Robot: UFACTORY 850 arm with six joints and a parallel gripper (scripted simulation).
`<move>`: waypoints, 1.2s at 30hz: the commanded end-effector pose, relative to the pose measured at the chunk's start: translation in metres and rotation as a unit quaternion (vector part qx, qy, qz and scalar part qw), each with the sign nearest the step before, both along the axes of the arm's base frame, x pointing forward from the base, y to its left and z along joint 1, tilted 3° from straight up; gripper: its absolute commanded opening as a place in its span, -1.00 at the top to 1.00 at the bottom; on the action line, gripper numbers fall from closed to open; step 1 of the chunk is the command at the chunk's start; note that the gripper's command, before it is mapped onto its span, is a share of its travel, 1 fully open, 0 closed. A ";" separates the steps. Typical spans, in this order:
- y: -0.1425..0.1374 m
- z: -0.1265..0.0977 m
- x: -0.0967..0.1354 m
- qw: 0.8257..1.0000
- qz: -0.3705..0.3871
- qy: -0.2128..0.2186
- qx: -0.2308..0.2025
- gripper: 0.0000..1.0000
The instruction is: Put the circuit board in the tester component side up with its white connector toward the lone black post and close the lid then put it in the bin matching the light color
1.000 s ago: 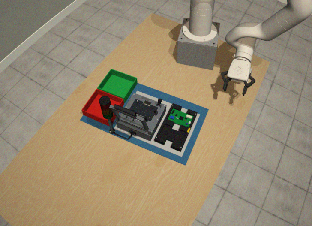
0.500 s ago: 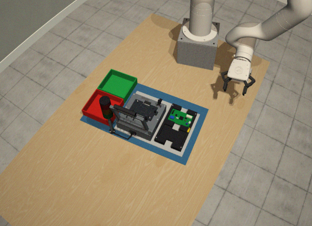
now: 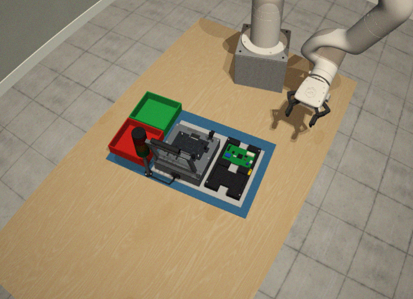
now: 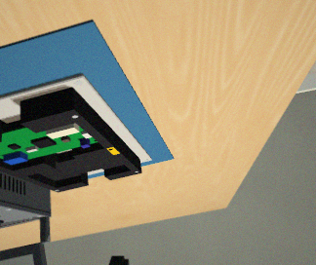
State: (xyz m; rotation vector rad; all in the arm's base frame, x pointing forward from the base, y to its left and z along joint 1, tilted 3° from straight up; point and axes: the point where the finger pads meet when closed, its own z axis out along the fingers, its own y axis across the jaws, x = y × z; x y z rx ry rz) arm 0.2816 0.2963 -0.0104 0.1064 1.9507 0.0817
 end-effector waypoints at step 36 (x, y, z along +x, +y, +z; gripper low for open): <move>-0.141 0.067 0.047 0.884 -0.422 0.177 -0.096 -1.00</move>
